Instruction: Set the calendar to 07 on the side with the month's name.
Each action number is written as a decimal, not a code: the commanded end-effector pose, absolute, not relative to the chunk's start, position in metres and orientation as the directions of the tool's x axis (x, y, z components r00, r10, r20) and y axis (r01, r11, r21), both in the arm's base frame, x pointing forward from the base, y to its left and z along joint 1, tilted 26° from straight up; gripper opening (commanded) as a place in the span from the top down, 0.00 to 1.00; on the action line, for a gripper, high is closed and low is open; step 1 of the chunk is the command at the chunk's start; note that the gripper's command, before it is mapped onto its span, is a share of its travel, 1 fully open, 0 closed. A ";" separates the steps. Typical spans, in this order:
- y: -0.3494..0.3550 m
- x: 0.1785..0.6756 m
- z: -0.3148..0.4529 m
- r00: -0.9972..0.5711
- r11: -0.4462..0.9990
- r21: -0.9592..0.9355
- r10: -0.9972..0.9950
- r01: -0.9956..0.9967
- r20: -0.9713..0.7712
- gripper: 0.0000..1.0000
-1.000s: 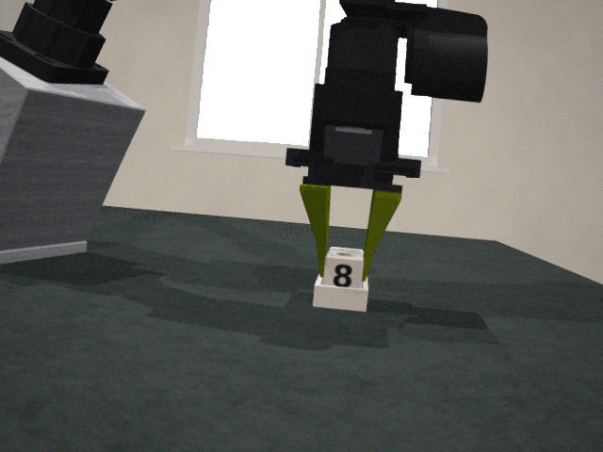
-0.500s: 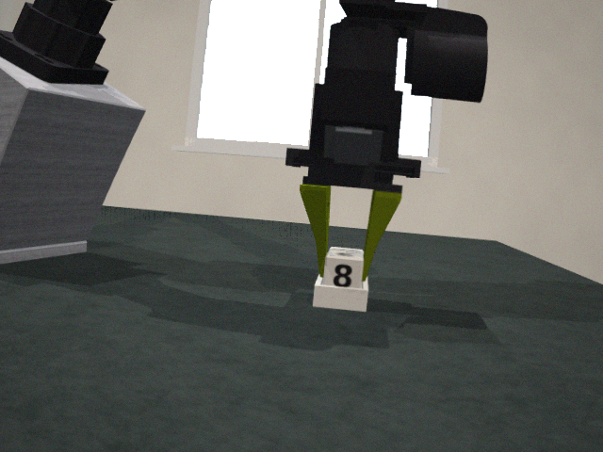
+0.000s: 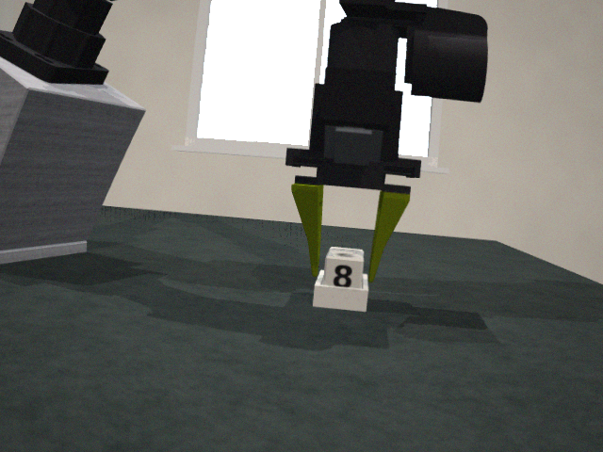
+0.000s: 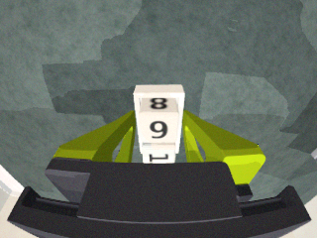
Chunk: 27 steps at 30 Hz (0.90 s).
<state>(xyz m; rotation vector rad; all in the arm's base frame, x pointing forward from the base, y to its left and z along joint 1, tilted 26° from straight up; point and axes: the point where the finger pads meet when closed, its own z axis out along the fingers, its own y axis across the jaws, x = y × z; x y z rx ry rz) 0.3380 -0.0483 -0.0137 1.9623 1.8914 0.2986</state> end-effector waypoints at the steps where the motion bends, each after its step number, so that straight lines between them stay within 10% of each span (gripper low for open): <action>1: -0.052 0.345 -0.010 0.064 -0.003 0.441 0.990 0.898 -0.124 0.55; 27: -0.039 0.328 0.059 0.068 -0.005 0.464 0.991 0.886 -0.118 0.55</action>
